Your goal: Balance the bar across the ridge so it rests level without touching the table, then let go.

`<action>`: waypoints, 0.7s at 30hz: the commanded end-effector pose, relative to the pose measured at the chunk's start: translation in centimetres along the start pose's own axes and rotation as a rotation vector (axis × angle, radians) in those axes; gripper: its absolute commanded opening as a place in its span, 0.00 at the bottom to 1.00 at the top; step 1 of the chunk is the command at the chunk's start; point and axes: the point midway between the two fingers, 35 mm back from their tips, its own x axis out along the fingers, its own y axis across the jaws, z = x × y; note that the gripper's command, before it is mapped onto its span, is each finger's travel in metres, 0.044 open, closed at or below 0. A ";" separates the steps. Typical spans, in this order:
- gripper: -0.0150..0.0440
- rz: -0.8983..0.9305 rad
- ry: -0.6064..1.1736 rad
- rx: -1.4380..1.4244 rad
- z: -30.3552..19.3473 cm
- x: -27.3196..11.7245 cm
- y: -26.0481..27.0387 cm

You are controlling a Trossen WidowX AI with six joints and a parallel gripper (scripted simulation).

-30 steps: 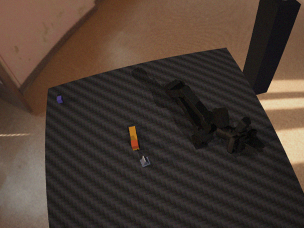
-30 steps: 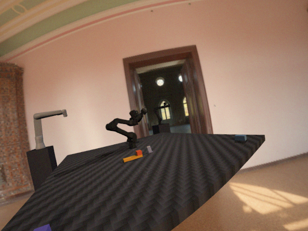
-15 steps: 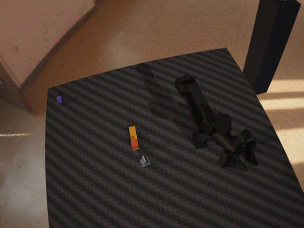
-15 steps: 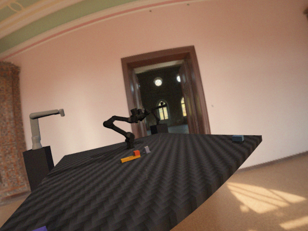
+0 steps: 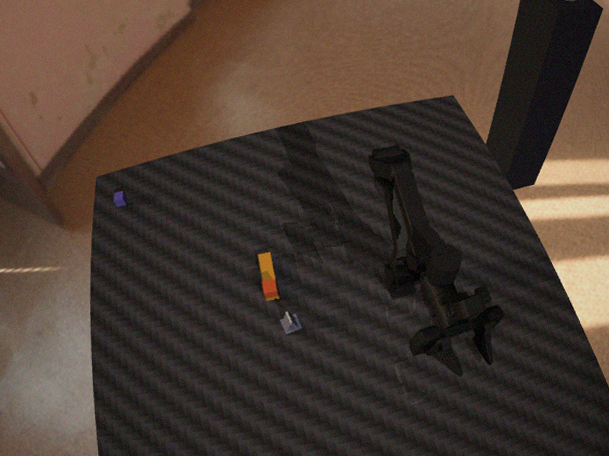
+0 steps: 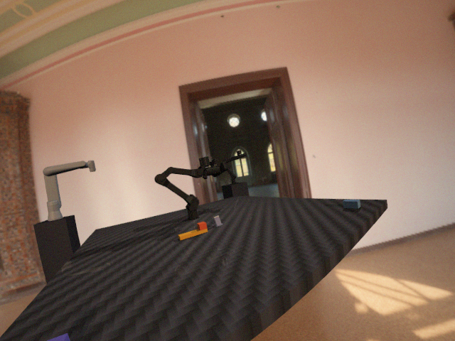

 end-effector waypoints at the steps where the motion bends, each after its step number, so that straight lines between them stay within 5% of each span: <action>1: 0.79 -0.050 0.056 0.046 -0.7 0.6 -1.7; 21: 0.79 -0.349 0.312 0.311 -5.3 0.5 -11.1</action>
